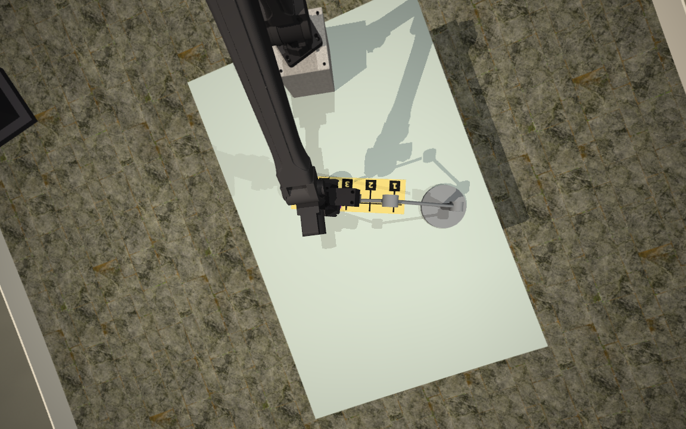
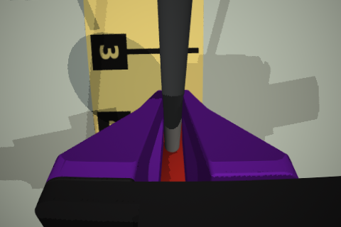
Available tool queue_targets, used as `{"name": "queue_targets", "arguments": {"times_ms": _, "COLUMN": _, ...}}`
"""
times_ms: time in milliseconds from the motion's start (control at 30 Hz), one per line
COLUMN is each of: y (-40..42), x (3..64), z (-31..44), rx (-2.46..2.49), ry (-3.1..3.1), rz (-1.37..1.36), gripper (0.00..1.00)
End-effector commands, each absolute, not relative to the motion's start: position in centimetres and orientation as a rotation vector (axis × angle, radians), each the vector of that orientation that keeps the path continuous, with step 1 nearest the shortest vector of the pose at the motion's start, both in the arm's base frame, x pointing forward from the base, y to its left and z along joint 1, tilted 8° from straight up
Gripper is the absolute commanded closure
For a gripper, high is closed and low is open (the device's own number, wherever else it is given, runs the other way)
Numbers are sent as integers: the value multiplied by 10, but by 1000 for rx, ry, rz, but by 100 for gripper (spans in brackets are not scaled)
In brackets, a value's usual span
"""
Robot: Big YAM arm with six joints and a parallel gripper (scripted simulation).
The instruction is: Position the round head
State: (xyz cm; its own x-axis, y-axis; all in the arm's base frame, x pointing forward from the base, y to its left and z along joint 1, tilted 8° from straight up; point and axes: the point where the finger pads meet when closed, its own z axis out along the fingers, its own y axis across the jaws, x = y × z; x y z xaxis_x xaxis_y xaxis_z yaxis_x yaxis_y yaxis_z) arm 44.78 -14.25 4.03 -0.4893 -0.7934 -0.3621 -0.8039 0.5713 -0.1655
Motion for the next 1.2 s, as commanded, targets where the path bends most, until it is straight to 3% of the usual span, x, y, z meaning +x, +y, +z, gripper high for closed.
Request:
{"name": "queue_targets", "arguments": {"times_ms": 0, "y": -142, "x": 450, "z": 41, "rx": -1294, "ry": 2406, "rz": 37, "gripper": 100}}
{"name": "queue_targets", "arguments": {"times_ms": 1167, "y": -166, "x": 435, "z": 31, "rx": -1300, "ry": 2410, "rz": 53, "gripper": 100}}
